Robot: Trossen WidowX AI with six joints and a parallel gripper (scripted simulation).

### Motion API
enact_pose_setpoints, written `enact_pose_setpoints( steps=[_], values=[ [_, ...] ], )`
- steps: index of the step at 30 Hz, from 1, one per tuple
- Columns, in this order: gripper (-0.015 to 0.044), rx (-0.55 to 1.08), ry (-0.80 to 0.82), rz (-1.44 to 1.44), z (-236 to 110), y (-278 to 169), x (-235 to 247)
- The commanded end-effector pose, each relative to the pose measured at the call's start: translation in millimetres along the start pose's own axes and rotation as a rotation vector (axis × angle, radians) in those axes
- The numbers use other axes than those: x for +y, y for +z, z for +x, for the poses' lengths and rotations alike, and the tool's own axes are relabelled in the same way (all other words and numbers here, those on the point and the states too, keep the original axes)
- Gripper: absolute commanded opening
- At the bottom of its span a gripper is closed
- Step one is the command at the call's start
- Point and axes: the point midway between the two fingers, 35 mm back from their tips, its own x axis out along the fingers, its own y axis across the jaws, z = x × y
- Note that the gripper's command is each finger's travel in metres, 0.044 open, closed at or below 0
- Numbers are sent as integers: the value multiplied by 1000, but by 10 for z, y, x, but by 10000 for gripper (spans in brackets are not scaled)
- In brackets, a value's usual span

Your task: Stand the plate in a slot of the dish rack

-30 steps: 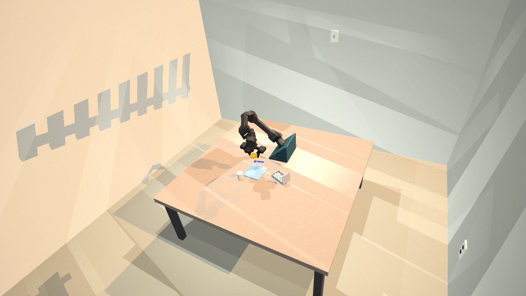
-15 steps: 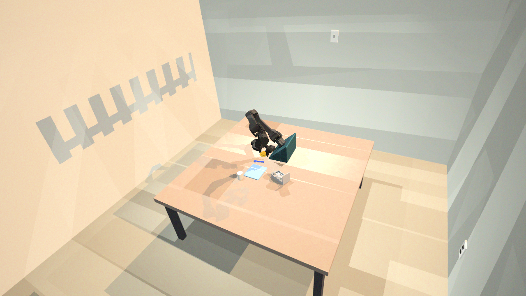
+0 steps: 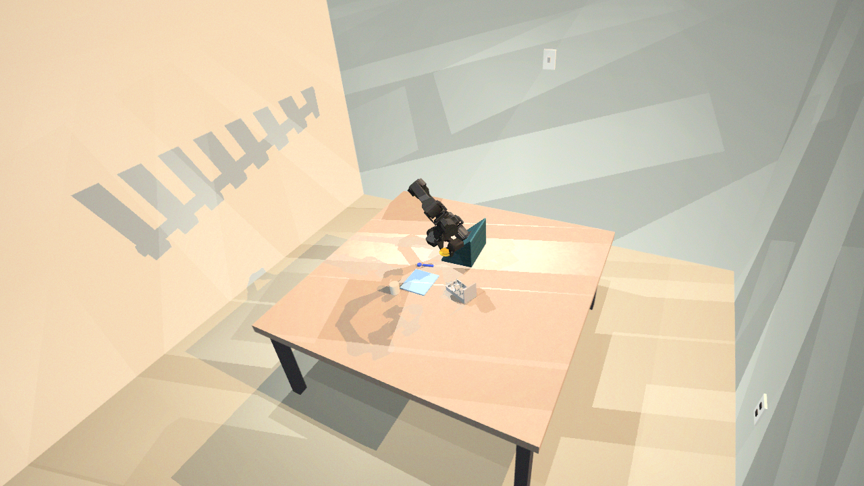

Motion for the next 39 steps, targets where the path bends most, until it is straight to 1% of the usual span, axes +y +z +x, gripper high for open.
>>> enact_pose_setpoints(
  steps=[1,11,21,30,39],
  values=[
    [0,57,19,-50,106,-28,-4],
    [0,208,130,-223,390,-82,7],
    [0,308,292,-388,630,-131,29],
    [0,345,468,-527,811,-165,51],
    [0,324,657,-655,961,-183,69]
  ],
)
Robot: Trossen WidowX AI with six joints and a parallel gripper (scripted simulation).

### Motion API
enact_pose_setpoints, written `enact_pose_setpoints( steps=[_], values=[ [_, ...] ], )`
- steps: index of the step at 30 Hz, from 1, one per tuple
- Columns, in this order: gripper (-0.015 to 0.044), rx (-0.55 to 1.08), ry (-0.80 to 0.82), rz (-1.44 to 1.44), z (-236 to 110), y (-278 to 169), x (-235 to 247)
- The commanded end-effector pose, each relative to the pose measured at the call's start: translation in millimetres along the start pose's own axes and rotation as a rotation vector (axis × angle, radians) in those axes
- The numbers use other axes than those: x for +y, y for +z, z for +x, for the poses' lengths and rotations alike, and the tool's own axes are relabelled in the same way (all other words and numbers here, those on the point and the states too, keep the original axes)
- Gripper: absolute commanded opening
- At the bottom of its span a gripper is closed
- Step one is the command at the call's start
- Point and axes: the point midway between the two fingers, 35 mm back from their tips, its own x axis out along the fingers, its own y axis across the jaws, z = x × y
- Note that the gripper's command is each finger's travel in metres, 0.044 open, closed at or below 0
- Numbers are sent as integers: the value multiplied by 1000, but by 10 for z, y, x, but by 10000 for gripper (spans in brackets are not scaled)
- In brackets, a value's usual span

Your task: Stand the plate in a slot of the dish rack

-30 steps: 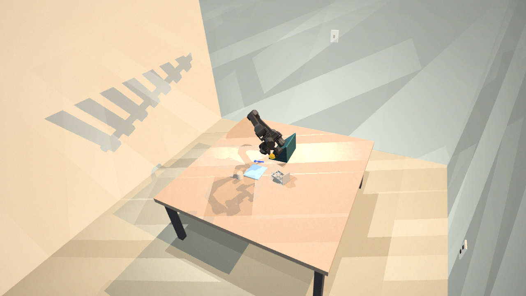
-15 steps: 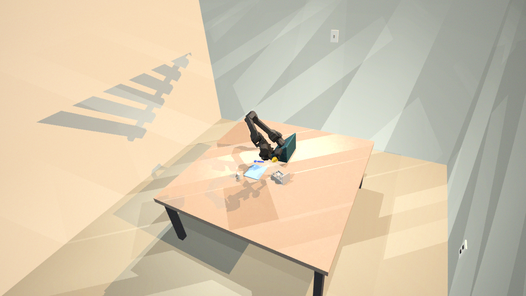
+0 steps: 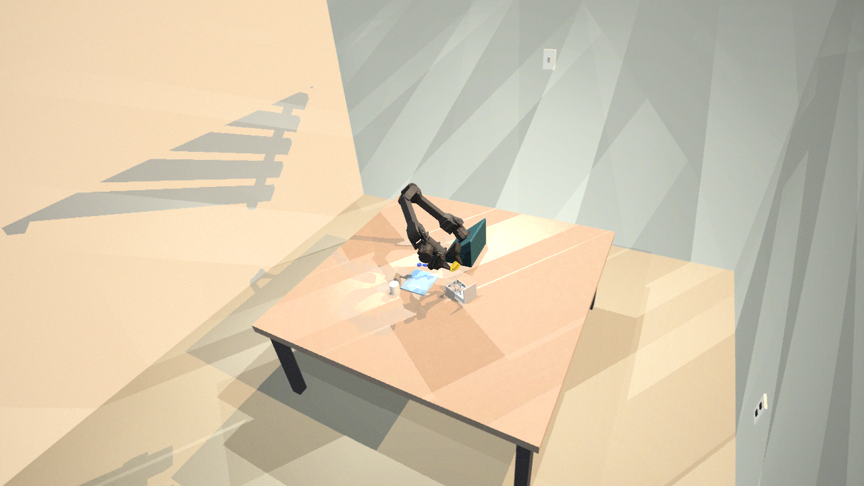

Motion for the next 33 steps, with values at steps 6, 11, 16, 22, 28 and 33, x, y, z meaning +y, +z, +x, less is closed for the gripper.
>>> enact_pose_setpoints(
  steps=[6,11,16,22,28,33],
  values=[
    [0,-61,146,-166,113,9,-59],
    [0,-119,215,-260,162,21,-99],
    [0,-189,273,-355,199,31,-139],
    [0,-290,326,-468,232,42,-190],
    [0,-405,359,-581,251,49,-244],
    [0,-511,368,-674,257,51,-293]
  ],
)
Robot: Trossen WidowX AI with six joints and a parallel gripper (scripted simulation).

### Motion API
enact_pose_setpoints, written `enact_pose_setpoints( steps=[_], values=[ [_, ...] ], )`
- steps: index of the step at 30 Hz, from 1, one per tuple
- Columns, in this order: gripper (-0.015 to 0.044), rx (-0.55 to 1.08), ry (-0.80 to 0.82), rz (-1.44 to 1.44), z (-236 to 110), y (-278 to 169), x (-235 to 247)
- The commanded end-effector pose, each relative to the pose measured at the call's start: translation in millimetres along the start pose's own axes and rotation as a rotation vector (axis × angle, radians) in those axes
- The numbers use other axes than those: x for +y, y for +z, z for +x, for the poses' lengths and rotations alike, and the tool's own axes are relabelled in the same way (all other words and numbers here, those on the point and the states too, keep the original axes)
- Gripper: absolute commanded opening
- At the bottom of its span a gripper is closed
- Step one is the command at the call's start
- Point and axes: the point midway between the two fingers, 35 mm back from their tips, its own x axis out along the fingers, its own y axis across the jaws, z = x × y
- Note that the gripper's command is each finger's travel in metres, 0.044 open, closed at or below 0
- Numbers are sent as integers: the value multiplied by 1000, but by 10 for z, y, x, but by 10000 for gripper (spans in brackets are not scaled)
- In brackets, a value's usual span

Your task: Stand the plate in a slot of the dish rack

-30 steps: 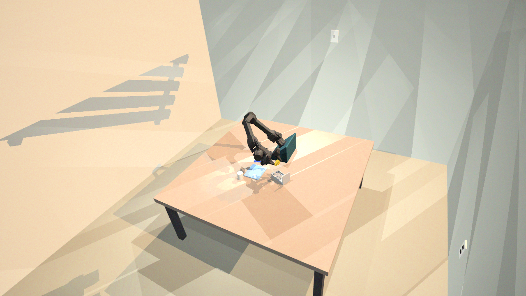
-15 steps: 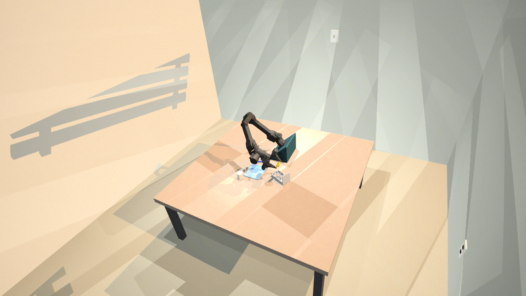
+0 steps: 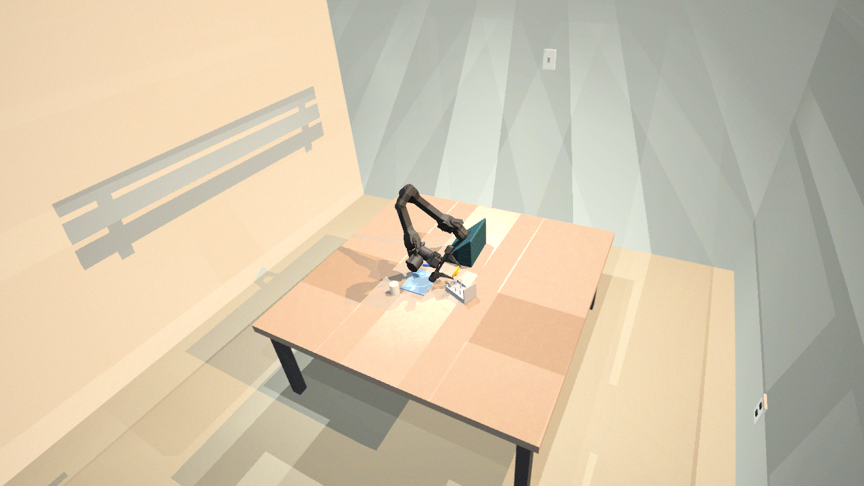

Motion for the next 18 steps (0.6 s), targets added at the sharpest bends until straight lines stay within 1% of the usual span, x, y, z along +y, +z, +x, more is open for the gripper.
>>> enact_pose_setpoints(
  steps=[1,9,18],
  values=[
    [0,-71,3,-86,-11,-18,-16],
    [0,-209,-30,-268,-59,-58,-73],
    [0,-353,-117,-479,-139,-108,-124]
  ],
)
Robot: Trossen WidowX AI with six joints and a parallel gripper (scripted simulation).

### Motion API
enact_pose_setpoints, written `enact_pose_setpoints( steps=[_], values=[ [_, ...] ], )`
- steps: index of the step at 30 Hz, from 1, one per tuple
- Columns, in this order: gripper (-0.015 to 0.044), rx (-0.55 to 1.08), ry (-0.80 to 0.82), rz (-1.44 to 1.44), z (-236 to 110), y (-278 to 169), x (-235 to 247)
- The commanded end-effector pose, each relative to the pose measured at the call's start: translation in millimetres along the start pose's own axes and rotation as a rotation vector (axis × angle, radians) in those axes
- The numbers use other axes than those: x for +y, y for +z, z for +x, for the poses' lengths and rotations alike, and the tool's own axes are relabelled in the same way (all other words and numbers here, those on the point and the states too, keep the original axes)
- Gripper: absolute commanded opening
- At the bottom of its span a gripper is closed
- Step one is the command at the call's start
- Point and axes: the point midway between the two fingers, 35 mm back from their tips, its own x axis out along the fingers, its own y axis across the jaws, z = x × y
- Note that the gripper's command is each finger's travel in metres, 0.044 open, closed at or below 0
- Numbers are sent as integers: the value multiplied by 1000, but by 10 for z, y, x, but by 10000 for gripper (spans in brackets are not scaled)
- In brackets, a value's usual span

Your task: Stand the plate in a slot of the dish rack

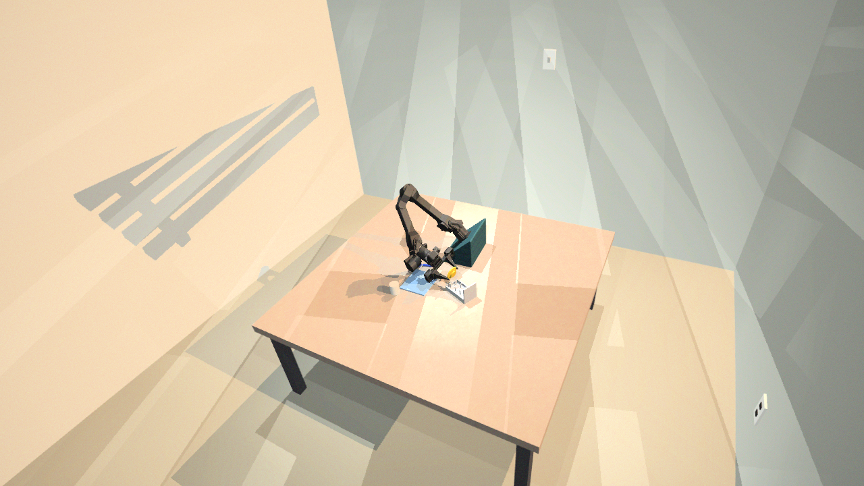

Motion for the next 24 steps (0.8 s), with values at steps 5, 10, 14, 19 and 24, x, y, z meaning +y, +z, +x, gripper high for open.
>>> enact_pose_setpoints(
  steps=[5,10,14,19,24],
  values=[
    [0,-107,-91,-198,-91,-26,-15],
    [0,-157,-162,-324,-158,-44,-25],
    [0,-163,-172,-341,-168,-46,-26],
    [0,-163,-172,-341,-168,-46,-26],
    [0,-160,-171,-339,-124,-40,-34]
  ],
)
